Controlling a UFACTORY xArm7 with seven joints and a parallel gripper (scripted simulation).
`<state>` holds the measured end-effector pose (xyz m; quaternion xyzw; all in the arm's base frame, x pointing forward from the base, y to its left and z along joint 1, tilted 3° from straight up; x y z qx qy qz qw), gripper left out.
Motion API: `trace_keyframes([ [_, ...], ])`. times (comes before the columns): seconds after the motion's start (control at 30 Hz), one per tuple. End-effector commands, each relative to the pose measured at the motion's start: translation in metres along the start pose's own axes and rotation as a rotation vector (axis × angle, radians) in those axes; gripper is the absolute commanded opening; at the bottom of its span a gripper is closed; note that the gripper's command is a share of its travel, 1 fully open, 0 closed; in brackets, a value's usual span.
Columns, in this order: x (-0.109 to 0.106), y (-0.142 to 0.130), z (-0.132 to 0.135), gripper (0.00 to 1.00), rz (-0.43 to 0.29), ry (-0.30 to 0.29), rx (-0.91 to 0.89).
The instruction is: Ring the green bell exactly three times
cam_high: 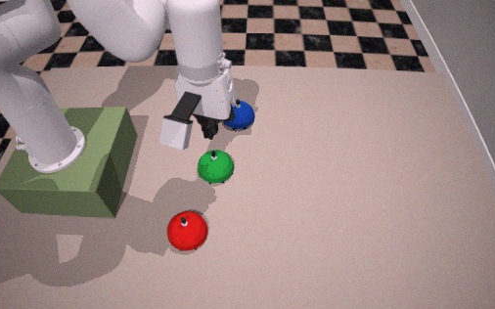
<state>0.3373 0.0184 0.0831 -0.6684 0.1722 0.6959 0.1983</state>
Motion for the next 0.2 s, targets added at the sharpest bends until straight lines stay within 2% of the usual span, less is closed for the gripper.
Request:
trace_keyframes([
  [0.0, -0.0009, -0.0005, -0.0011, 0.0, -0.001, 0.003, 0.0],
  [0.17, -0.0009, -0.0005, -0.0011, 0.0, -0.001, 0.003, 0.0],
])
Point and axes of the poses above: the point where the finger pads meet when closed, its own x axis out along the fingers, its own z axis across the jaws, y = z × x, the point moved 5 cm from there along -x, back along the fingers, and after that the axes turned 13 degrees about x, right-handed, at the moved point
